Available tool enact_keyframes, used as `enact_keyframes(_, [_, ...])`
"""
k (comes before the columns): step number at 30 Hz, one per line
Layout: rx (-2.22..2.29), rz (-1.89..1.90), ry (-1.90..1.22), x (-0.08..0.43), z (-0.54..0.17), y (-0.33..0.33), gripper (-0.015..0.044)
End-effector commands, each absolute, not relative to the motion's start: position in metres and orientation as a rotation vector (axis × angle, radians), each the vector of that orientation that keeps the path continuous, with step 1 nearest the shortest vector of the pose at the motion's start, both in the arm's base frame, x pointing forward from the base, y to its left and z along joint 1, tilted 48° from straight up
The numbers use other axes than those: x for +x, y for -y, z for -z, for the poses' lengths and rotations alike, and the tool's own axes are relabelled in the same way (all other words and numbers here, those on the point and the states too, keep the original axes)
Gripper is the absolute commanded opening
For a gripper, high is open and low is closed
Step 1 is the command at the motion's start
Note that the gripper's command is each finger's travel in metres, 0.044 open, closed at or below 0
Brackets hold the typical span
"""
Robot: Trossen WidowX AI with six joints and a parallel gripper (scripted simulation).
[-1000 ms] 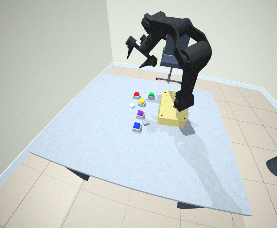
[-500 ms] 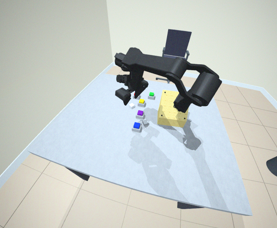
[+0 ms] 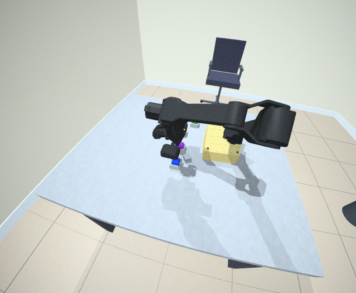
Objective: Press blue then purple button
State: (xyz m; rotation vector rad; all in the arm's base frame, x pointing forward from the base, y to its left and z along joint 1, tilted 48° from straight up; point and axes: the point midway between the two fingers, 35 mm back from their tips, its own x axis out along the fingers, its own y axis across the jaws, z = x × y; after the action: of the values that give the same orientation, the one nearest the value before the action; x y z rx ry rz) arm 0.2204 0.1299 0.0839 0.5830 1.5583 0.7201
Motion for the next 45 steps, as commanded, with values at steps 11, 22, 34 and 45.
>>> enact_keyframes(11, [0.591,-0.729,-1.571,0.211,-0.068,-0.149,0.0020])
enact_keyframes(22, [0.591,-0.728,-1.571,0.211,-0.062,-0.155,0.0020])
enact_keyframes(34, [0.592,-0.729,-1.571,0.208,-0.050,-0.170,0.0020])
enact_keyframes(45, [0.593,-0.730,-1.571,0.207,-0.046,-0.174,0.0020])
